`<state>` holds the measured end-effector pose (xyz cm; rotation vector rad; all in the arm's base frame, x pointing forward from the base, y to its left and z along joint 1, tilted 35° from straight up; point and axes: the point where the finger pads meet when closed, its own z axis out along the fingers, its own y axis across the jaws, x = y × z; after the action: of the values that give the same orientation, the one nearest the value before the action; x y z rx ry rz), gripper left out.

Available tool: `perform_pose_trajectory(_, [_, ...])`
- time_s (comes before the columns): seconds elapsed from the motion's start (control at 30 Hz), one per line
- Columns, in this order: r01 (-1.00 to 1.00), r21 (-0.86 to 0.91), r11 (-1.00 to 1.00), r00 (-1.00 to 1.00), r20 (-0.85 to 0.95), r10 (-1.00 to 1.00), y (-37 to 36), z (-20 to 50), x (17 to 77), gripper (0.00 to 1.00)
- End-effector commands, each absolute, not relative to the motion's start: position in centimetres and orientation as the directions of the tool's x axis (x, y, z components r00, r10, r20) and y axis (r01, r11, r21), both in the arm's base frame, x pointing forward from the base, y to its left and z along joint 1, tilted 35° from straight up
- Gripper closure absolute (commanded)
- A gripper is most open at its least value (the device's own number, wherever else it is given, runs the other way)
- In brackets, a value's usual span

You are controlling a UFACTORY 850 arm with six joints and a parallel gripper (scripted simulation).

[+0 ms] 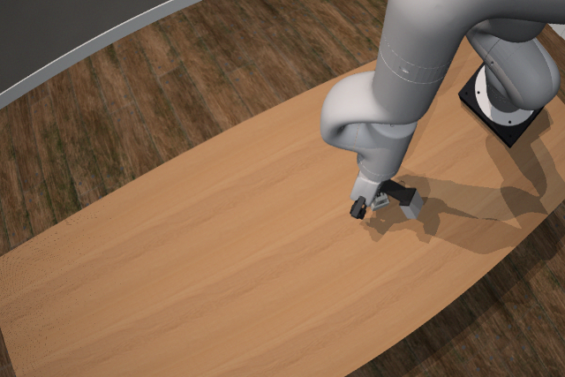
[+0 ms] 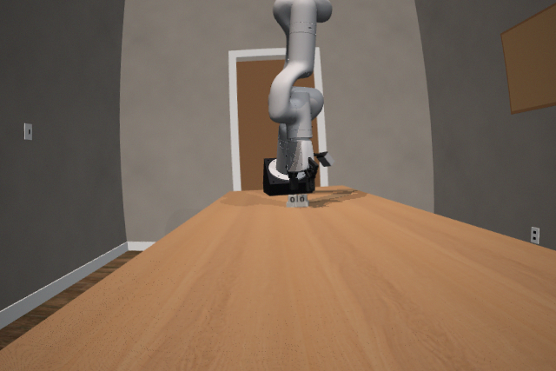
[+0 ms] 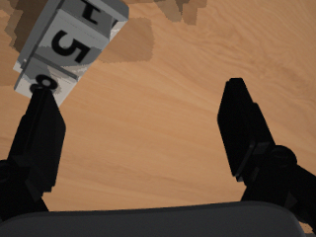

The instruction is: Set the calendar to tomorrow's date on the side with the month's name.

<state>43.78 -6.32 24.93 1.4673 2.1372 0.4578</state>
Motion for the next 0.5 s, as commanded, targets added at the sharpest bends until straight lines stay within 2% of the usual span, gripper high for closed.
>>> perform_pose_trajectory(0.0, [0.762, 0.537, 0.361, -0.291, -0.215, 0.932, -6.3, 25.0, 43.8, 0.0])
perform_pose_trajectory(0.47, [0.762, 0.537, 0.361, -0.291, -0.215, 0.932, -7.9, 24.7, 43.3, 0.0])
